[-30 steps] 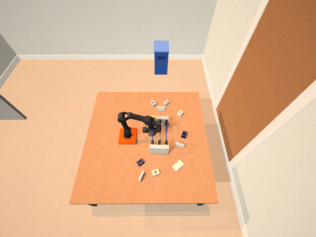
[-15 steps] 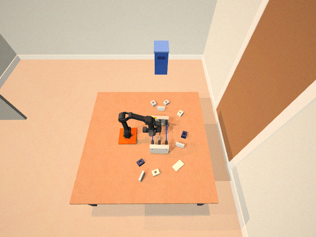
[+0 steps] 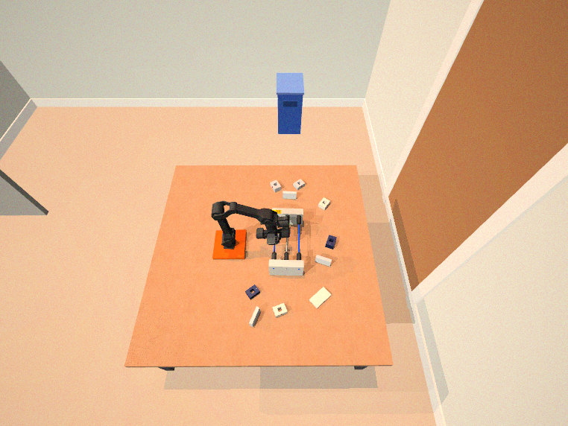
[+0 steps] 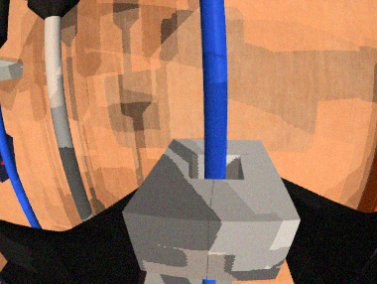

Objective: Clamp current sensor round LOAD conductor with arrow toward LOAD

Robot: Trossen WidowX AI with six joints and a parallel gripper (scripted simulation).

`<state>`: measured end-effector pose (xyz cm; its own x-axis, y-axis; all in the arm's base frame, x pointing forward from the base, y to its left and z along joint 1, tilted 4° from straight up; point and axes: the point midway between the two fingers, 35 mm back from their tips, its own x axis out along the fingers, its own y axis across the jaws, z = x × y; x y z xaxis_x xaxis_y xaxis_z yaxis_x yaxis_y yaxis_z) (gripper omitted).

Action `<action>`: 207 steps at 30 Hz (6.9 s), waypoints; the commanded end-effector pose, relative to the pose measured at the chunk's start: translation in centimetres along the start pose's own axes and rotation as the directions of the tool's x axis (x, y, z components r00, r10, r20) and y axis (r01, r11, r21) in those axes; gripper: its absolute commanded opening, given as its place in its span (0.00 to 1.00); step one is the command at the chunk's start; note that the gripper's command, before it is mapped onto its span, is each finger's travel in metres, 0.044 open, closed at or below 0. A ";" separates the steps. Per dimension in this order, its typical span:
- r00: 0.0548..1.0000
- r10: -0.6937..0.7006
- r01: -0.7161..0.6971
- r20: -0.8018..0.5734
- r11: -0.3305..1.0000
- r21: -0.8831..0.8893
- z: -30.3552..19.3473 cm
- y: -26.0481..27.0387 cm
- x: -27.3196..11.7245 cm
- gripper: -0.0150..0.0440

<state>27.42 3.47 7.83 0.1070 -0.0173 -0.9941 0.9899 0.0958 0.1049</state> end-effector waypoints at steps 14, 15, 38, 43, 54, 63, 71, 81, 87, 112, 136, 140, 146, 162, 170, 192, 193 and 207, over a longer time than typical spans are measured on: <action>1.000 0.003 -0.003 0.000 1.000 0.000 0.0 0.0 0.1 0.71; 1.000 0.003 -0.003 0.000 1.000 0.000 0.0 0.0 0.1 0.71; 1.000 0.003 -0.003 0.000 1.000 0.000 0.0 0.0 0.1 0.71; 1.000 0.003 -0.003 0.000 1.000 0.000 0.0 0.0 0.1 0.71; 1.000 0.004 -0.004 0.000 1.000 0.000 0.0 0.1 0.1 0.62; 1.000 0.004 -0.004 0.000 1.000 0.000 0.0 0.1 0.1 0.52; 1.000 -0.007 0.007 0.000 1.000 0.001 0.0 0.1 0.0 0.36; 0.999 -0.033 0.033 0.002 0.999 -0.001 0.0 -0.1 0.1 0.25; 1.000 -0.022 0.022 0.002 1.000 0.000 0.0 -0.1 0.1 0.25; 1.000 0.003 -0.003 0.000 1.000 0.000 0.0 0.0 0.1 0.70; 1.000 0.003 -0.003 0.000 1.000 0.000 0.0 0.0 0.1 0.71; 1.000 0.003 -0.003 0.000 1.000 0.000 0.0 0.0 0.1 0.71; 1.000 0.004 -0.004 0.000 1.000 0.000 0.0 0.0 0.1 0.70; 1.000 0.004 -0.004 0.000 1.000 0.000 0.0 0.0 0.1 0.52; 1.000 -0.008 0.008 0.000 1.000 0.001 0.0 0.1 0.1 0.36; 1.000 0.002 -0.002 0.002 1.000 0.000 0.0 -0.1 0.1 0.25; 1.000 0.002 -0.002 0.002 1.000 0.000 0.0 -0.1 0.1 0.25; 1.000 0.003 -0.003 0.000 1.000 0.001 0.0 0.0 0.2 0.52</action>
<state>27.48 3.46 7.64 0.1104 -0.0169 -0.9937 0.9895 0.0952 0.1083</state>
